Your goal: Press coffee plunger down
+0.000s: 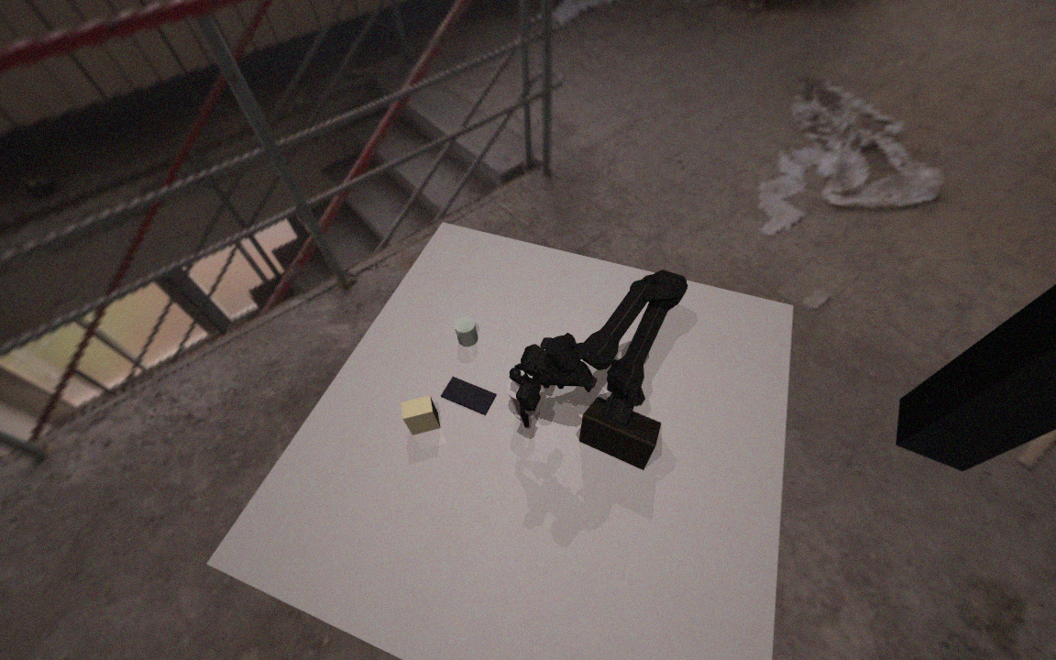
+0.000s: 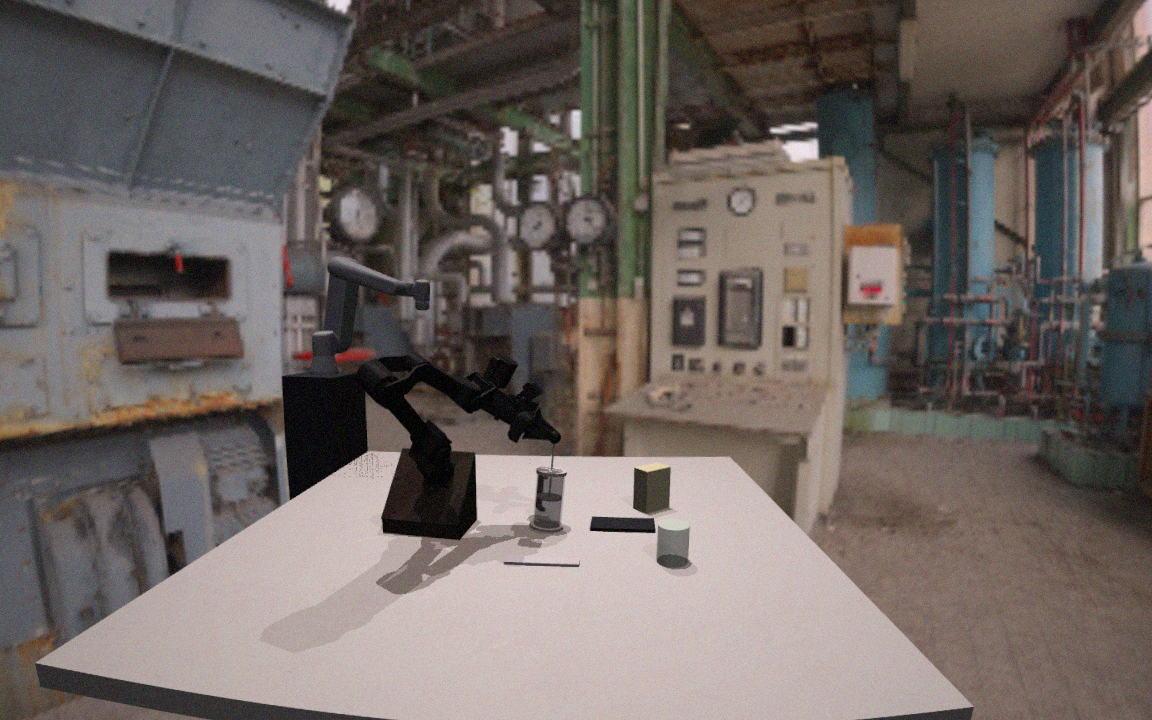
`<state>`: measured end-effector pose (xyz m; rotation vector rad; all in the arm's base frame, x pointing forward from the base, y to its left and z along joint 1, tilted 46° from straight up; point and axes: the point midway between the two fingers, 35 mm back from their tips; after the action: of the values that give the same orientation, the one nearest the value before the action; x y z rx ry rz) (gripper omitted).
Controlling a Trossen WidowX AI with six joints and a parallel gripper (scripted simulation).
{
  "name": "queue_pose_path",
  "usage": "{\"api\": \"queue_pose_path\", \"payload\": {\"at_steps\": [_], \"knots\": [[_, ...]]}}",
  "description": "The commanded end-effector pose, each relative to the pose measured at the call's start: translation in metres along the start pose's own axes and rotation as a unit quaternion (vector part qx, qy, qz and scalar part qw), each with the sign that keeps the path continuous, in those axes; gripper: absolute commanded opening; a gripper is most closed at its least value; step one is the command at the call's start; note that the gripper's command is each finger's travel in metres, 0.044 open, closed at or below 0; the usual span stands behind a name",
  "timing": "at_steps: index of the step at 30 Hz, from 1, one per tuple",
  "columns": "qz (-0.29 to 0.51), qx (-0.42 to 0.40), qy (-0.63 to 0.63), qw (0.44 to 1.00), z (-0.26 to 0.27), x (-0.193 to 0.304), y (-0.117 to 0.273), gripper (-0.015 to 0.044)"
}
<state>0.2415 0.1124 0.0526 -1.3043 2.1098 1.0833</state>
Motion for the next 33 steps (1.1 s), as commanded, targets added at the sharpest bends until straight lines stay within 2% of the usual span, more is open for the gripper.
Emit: {"api": "queue_pose_path", "payload": {"at_steps": [1, 18, 33], "knots": [[0.017, 0.0, 0.019, 1.0, -0.002, 0.021, -0.007, 0.0115], [0.011, 0.003, 0.021, 1.0, -0.006, 0.041, -0.026, 0.0115], [0.009, 0.004, 0.021, 1.0, -0.004, 0.038, -0.034, 0.0115]]}}
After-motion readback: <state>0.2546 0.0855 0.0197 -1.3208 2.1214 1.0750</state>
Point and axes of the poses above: the point midway between the two fingers, 35 mm back from their tips, its own y axis back along the fingers, its own z axis across the jaws, x = y × z, and after that the axes turned 7 degrees about -y, right-handed
